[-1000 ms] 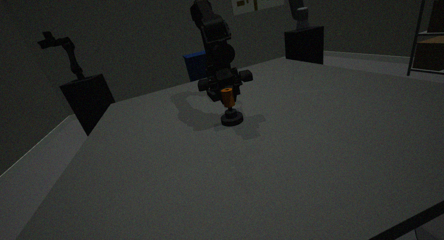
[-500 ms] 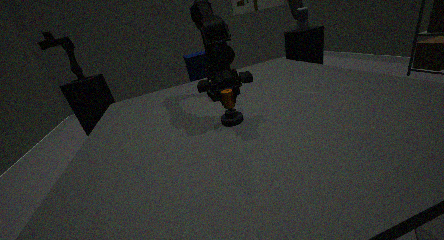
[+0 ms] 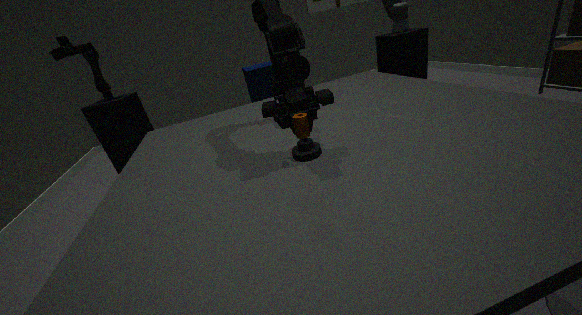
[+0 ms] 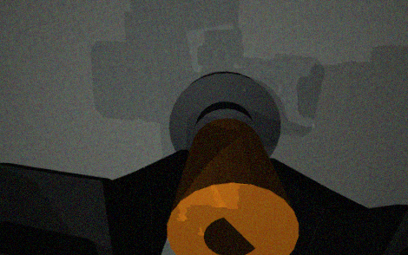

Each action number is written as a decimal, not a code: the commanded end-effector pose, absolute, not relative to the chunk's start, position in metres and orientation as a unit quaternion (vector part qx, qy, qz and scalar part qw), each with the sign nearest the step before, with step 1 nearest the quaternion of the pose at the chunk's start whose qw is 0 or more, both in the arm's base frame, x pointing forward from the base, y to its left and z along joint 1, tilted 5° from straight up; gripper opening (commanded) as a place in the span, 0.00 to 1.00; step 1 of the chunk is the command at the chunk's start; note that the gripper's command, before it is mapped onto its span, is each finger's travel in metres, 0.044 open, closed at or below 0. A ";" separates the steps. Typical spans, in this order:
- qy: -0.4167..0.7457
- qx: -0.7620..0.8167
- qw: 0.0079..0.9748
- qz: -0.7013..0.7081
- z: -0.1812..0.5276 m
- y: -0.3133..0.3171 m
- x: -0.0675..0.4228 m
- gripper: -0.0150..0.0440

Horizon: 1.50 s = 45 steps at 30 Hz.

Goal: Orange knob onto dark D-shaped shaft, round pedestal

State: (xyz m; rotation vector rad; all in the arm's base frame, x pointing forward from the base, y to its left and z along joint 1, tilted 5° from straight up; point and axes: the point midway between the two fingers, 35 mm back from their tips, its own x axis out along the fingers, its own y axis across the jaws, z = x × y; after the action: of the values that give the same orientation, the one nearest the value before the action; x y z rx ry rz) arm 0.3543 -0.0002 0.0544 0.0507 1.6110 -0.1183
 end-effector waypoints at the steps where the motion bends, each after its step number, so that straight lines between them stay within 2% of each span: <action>1: 0.720 0.018 0.692 -0.047 0.054 0.000 0.355 0.25; 40: 0.720 0.023 0.691 -0.053 0.039 -0.001 0.353 0.25; 45: 0.720 0.023 0.691 -0.053 0.039 -0.001 0.353 0.48</action>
State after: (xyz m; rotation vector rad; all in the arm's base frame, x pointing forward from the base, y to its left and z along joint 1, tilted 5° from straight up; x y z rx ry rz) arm 0.3532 -0.0008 0.0385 0.0513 1.6109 -0.1192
